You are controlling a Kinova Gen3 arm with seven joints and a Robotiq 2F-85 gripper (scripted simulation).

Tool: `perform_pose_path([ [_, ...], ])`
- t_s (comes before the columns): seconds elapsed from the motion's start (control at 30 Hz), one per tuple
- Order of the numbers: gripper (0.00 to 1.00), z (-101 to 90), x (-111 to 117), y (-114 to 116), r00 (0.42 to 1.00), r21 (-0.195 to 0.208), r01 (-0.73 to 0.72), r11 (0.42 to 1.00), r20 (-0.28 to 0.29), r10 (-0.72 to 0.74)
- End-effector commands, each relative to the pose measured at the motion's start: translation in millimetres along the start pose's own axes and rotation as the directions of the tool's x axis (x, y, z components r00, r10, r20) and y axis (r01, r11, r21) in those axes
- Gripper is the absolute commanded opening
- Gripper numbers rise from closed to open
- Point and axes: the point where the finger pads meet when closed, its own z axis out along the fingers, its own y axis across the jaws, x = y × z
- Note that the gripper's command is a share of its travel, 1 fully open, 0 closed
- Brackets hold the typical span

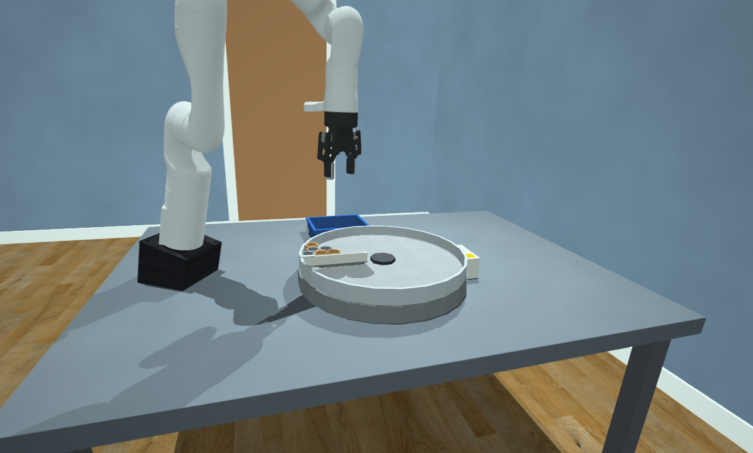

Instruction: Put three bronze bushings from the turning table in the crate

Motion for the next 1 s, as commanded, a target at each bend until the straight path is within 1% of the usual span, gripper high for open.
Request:
perform_pose_path([
  [0.0,1.0,-0.3,0,0,1.0,-0.001,0.0,1.0,0.001,0.0],
  [0.1,1.0,-0.3,0,0,1.0,-0.001,0.0,1.0,0.001,0.0],
  [0.27,1.0,38.4,-3,-8,1.0,-0.002,0.0,1.0,0.0,0.0],
  [0.67,1.0,38.4,-3,-8,1.0,-0.002,0.0,1.0,0.0,0.0],
  [0.83,1.0,76.7,-5,-17,1.0,-0.005,-0.001,1.0,0.0,0.001],
  [0.97,1.0,76.7,-5,-17,1.0,-0.005,-0.001,1.0,0.0,0.001],
])
